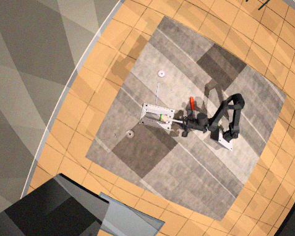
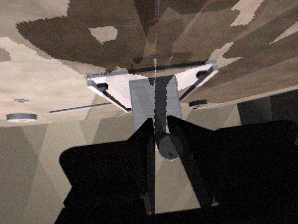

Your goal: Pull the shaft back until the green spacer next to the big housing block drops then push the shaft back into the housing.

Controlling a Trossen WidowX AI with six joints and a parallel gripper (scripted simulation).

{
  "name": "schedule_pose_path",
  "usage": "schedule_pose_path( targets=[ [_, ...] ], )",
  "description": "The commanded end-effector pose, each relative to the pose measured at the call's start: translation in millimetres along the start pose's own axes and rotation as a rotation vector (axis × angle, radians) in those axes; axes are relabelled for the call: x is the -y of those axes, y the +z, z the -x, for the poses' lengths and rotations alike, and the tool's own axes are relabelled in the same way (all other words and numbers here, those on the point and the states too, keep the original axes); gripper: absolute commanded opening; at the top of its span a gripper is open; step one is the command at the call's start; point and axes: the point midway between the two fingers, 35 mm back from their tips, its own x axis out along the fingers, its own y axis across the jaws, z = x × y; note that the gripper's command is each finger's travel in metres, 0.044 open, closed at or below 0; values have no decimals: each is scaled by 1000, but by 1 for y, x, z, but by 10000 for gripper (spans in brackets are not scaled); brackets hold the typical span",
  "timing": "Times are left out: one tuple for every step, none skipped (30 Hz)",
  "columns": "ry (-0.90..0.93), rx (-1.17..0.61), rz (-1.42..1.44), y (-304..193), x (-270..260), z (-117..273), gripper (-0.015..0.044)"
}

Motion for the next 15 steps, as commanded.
schedule_pose_path(
  targets=[
    [1,2,-1,1,0,1,0],
    [1,2,-1,1,0,1,0],
    [1,2,-1,1,0,1,0],
    [1,2,-1,1,0,1,0],
    [1,2,-1,1,0,1,0],
    [1,2,-1,1,0,1,0],
    [1,2,-1,1,0,1,0],
    [1,2,-1,1,0,1,0],
    [1,2,-1,1,0,2,0],
    [1,2,-1,1,0,2,0],
    [1,2,-1,1,0,2,0],
    [1,2,-1,1,0,2,0],
    [1,2,-1,1,0,2,0],
    [1,2,-1,1,0,2,0],
    [1,2,-1,1,0,2,0]
  ],
)
